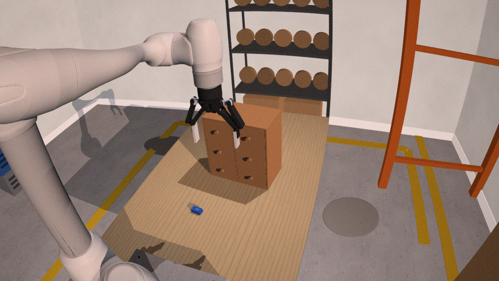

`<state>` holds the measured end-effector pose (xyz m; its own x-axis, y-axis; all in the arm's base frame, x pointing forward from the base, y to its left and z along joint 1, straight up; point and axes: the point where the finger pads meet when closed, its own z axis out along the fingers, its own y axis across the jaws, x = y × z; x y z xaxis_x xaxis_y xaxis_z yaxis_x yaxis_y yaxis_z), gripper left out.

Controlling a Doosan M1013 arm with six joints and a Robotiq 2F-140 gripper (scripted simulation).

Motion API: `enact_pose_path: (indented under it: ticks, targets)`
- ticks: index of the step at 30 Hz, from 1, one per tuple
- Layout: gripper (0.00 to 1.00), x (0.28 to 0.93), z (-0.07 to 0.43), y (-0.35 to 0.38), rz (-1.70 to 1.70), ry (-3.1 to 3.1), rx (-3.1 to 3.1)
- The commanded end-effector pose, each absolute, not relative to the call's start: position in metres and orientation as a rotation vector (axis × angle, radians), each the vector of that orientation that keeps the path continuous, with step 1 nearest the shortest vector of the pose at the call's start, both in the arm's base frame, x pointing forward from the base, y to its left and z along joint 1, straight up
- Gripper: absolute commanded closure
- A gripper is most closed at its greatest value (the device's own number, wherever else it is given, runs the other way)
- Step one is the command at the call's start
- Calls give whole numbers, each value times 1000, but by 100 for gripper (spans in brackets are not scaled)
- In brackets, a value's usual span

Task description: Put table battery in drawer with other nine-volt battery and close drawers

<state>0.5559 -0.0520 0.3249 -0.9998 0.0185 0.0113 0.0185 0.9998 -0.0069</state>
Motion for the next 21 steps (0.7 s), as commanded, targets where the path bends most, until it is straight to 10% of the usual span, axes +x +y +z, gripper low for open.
enact_pose_path:
  ticks: [1,21]
  targets:
    - [0,559,326,-49,-2,-3135,-16]
    - [0,561,309,-49,-3,-3093,516]
